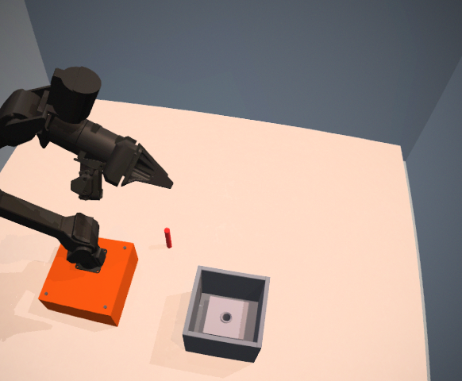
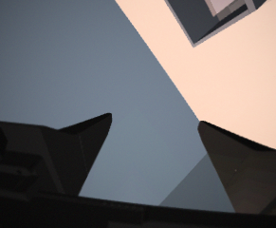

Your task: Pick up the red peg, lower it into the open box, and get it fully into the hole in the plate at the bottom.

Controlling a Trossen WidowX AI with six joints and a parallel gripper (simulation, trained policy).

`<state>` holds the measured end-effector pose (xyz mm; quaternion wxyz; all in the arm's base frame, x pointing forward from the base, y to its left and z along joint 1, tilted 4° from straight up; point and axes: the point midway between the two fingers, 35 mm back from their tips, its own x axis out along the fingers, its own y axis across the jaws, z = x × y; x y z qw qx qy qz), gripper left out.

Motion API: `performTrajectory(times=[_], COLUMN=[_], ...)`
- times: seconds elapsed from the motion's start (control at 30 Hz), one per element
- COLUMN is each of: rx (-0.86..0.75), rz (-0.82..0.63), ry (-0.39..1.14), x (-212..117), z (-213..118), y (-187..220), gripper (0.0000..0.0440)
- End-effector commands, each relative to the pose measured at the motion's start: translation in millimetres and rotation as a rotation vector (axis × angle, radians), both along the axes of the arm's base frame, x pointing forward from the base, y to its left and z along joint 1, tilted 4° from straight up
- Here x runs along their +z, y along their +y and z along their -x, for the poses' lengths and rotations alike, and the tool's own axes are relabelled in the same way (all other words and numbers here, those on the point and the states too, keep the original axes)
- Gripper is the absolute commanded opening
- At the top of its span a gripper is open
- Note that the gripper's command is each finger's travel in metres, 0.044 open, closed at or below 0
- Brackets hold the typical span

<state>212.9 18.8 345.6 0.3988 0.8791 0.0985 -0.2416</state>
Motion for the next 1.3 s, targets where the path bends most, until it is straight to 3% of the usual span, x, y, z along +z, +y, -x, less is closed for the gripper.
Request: performTrajectory(times=[0.0,0.57,1.27], rx=[0.053,0.320,0.585], rz=[-0.018,0.063,0.269], ry=[0.063,0.368,0.764], x=[-15.1,-89.8,-189.6], z=[-6.5,-10.4,20.2], y=[16.0,79.7,101.7], gripper=[0.0440,0.0440,0.0440])
